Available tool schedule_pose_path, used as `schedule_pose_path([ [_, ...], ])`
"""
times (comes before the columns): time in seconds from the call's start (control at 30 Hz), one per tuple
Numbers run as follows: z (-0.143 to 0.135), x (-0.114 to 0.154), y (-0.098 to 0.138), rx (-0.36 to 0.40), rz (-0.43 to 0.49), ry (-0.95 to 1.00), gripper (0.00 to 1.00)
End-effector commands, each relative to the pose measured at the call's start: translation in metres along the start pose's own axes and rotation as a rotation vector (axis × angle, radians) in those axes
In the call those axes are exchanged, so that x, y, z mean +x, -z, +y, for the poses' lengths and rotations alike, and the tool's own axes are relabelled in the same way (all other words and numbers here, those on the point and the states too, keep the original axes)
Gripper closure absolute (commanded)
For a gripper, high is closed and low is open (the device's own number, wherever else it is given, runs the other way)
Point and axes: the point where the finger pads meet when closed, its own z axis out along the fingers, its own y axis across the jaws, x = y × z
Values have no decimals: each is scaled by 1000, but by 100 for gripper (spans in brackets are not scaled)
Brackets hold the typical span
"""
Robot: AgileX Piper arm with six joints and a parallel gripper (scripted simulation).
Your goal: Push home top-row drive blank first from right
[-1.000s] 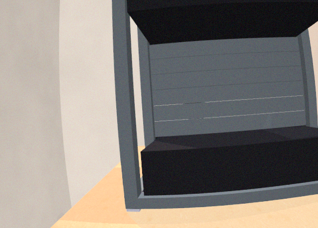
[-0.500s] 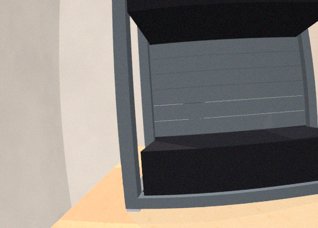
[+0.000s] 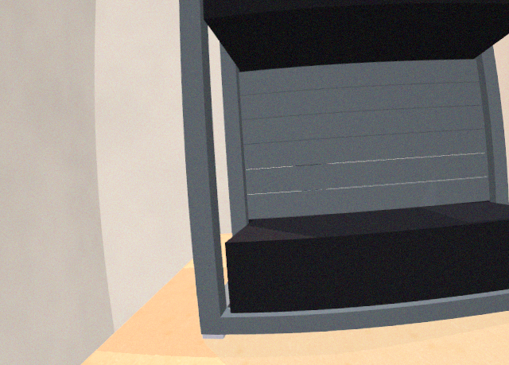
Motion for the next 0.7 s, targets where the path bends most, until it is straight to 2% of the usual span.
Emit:
schedule_pose_path([
  [0.0, -1, 0, 13, -2, -8, 0, 100],
  [0.13, -1, 0, 23, -2, -8, 0, 100],
  [0.5, -1, 0, 27, -2, -8, 0, 100],
  [0.67, -1, 1, 40, -2, -8, 0, 100],
])
